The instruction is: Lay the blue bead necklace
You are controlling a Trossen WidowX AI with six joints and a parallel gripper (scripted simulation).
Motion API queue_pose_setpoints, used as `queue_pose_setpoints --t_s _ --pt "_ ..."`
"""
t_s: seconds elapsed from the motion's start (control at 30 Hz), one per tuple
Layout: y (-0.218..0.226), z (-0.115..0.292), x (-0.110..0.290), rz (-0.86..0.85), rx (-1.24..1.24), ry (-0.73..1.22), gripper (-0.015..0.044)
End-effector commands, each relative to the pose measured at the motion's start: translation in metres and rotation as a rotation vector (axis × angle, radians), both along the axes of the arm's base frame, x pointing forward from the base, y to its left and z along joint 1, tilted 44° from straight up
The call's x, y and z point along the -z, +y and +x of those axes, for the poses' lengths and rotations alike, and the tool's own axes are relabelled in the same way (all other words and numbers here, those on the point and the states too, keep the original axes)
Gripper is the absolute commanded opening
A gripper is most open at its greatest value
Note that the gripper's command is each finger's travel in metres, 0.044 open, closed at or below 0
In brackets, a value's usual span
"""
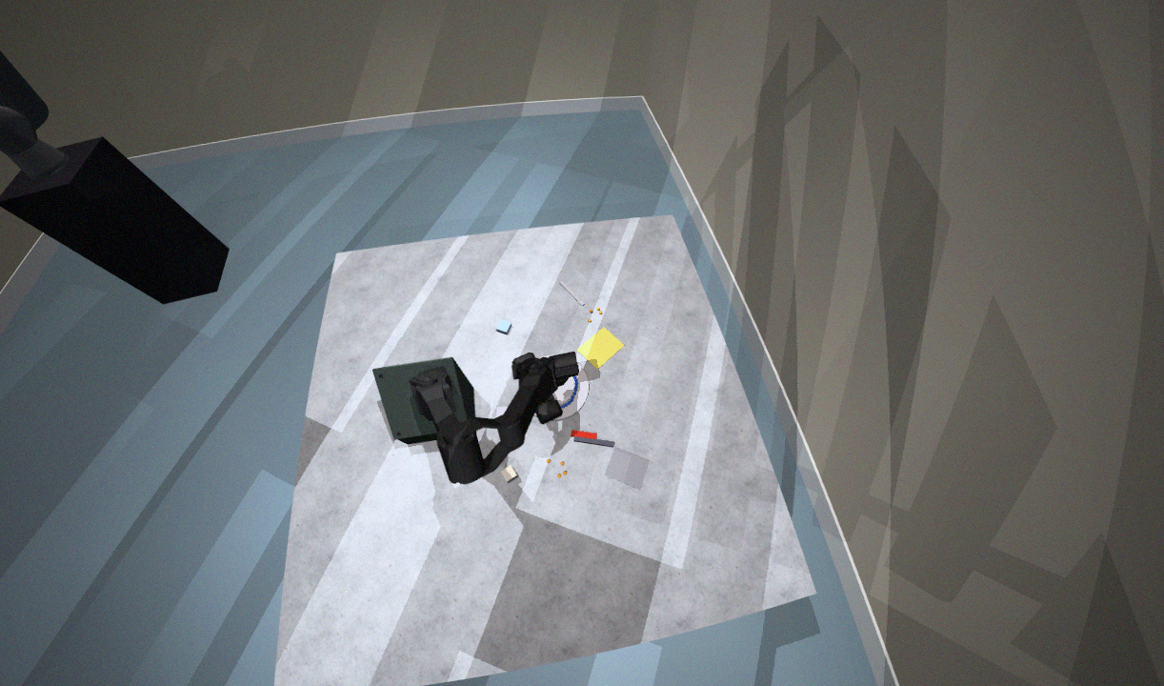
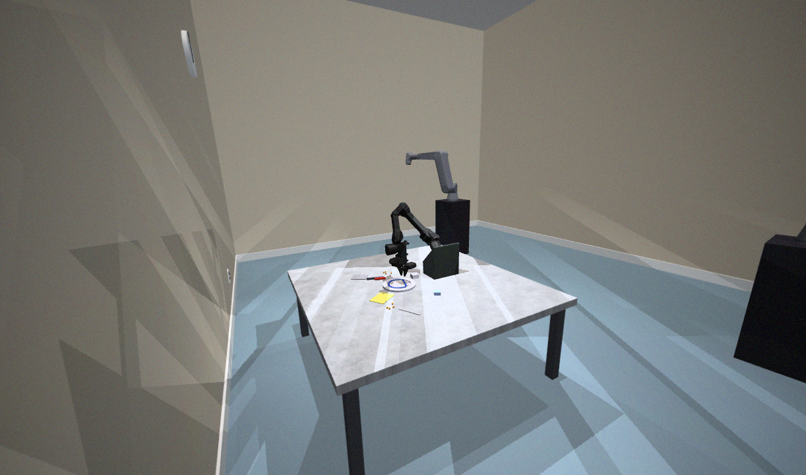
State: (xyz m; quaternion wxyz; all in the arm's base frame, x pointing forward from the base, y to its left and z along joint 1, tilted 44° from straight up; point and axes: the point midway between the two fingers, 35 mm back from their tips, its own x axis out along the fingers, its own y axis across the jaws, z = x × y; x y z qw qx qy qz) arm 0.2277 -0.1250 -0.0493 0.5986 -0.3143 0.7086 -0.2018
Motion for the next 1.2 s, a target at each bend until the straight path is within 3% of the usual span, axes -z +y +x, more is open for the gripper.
queue_pose_setpoints --t_s 0.0,1.17 --pt "0.011 0.006 -0.009 0.066 -0.656 0.611 0.012" --pt "-0.003 0.007 0.006 0.069 -0.69 0.634 0.012"
